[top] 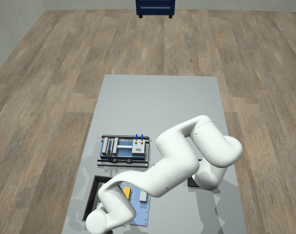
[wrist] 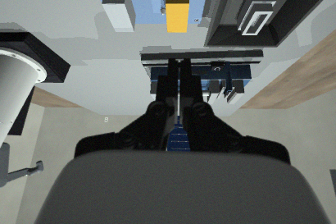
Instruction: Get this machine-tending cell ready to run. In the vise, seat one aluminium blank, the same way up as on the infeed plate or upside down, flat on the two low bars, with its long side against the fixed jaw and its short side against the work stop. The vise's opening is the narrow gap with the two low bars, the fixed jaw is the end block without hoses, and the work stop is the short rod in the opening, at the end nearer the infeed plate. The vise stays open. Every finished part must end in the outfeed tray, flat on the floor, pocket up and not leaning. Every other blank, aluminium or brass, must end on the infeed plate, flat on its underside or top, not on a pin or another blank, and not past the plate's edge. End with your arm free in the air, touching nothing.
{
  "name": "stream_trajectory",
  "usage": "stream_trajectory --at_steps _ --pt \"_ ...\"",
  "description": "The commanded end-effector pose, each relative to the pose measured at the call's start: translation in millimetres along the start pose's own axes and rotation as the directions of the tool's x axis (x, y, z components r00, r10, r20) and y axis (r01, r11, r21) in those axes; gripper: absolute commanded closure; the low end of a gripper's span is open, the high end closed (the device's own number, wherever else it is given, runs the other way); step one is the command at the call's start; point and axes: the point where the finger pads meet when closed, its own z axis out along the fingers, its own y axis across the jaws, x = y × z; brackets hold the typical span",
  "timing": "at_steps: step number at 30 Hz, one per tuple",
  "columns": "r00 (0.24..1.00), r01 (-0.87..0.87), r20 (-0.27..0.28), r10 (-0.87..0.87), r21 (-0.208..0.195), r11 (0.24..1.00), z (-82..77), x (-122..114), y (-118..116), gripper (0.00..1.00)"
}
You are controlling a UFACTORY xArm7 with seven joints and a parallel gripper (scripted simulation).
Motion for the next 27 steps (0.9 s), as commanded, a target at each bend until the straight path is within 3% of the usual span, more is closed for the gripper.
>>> stream_trajectory --at_steps 1,27 --pt "1.0 -0.002 -0.001 0.002 -0.003 1.0 -1.4 -0.1 1.1 1.0" --pt "1.0 0.004 -0.015 -0.004 0.007 1.0 -0.5 0.0 -1.1 1.0"
